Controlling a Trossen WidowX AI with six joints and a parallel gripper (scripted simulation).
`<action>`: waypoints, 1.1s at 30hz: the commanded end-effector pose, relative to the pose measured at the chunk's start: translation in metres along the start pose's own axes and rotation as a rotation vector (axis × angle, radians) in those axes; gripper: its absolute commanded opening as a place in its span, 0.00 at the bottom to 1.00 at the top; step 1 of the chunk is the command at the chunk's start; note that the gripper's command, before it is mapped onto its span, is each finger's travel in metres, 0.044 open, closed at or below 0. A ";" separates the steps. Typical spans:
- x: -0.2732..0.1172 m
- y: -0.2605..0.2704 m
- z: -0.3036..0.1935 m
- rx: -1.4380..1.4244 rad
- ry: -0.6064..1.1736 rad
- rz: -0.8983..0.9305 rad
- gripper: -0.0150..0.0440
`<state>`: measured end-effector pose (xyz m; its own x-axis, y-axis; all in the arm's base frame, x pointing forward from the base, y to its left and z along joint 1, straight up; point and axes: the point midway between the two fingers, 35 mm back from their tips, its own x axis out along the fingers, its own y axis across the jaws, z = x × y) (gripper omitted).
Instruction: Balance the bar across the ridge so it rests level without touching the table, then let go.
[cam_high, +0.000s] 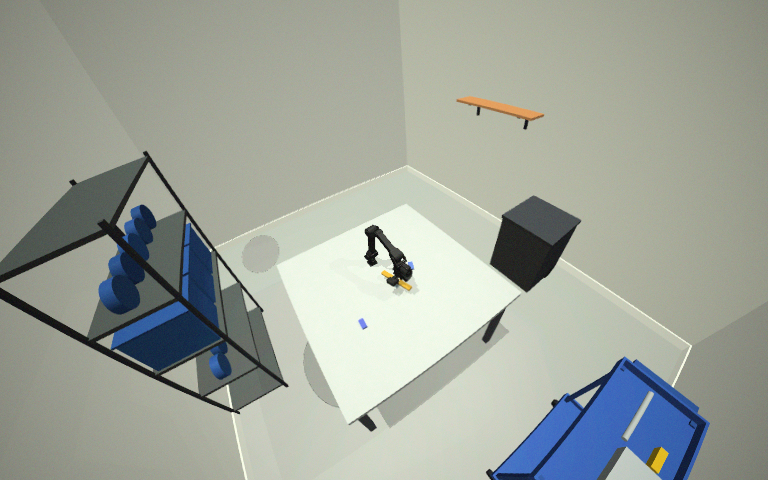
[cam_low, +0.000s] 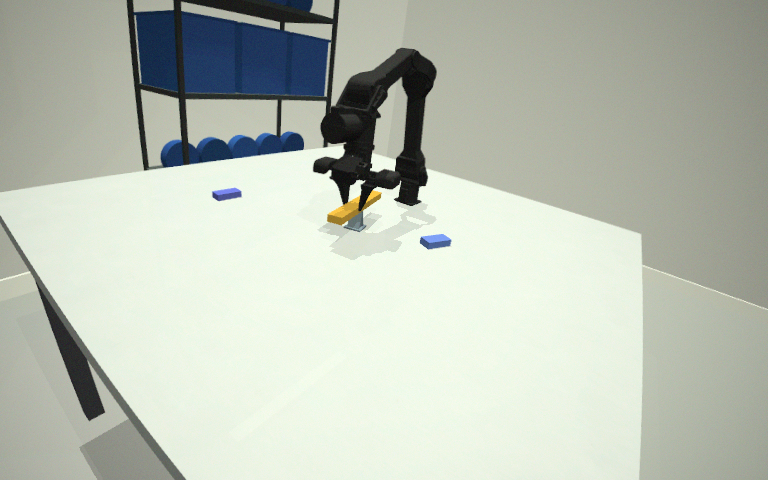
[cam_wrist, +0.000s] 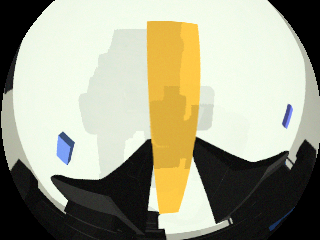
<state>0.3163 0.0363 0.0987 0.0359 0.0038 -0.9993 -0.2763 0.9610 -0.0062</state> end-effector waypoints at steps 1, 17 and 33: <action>0.002 0.000 0.000 0.004 0.002 0.001 0.25; 0.004 0.000 0.000 0.004 0.002 0.001 0.25; 0.001 0.000 0.001 0.004 0.002 0.001 0.25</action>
<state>0.3170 0.0364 0.0984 0.0391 0.0042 -0.9992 -0.2766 0.9610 -0.0068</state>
